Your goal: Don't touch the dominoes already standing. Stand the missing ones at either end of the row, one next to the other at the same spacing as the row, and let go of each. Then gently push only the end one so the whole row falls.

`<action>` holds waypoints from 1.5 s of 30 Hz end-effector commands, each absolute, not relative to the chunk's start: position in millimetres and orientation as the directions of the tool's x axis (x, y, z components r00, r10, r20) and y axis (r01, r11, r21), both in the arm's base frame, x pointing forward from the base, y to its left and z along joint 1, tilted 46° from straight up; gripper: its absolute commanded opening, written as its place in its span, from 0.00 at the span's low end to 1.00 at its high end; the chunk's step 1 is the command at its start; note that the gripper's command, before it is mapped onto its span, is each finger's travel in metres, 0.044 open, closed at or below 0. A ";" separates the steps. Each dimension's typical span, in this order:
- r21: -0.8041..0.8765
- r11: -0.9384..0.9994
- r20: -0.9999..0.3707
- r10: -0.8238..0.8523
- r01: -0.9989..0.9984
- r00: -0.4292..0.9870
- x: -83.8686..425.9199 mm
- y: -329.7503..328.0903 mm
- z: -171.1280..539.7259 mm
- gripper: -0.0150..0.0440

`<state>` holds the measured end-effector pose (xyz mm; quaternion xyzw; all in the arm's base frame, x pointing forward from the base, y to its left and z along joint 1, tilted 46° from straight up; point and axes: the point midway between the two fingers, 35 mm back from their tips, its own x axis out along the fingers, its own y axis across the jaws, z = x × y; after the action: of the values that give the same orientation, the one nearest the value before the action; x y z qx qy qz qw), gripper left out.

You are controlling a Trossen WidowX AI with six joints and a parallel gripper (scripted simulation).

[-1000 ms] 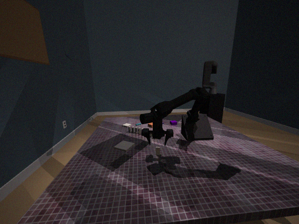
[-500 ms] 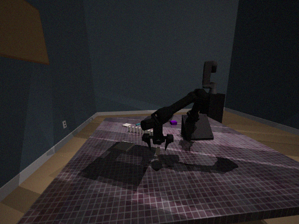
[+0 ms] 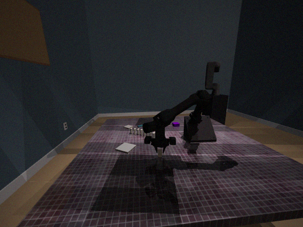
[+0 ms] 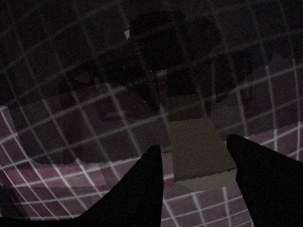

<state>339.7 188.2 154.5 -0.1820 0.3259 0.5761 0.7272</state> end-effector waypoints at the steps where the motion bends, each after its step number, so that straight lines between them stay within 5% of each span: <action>1: 0.112 0.276 -0.687 0.715 -0.955 0.127 340.2 187.9 153.7 0.44; 9: 0.111 0.276 -0.688 0.715 -0.955 0.126 340.5 185.9 155.3 0.44; 20: 0.111 0.271 -0.689 0.714 -0.956 0.122 324.0 93.9 244.0 0.44; 31: 0.180 0.336 -0.693 0.710 -0.924 0.123 324.7 84.1 237.3 0.44; 36: 0.578 0.681 -0.715 0.688 -0.449 0.124 322.1 25.7 177.8 0.44; 45: 0.680 0.680 -0.725 0.679 0.273 0.114 296.4 -26.6 120.9 0.44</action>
<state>318.4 13.0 164.1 0.1784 0.5730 0.3315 0.7280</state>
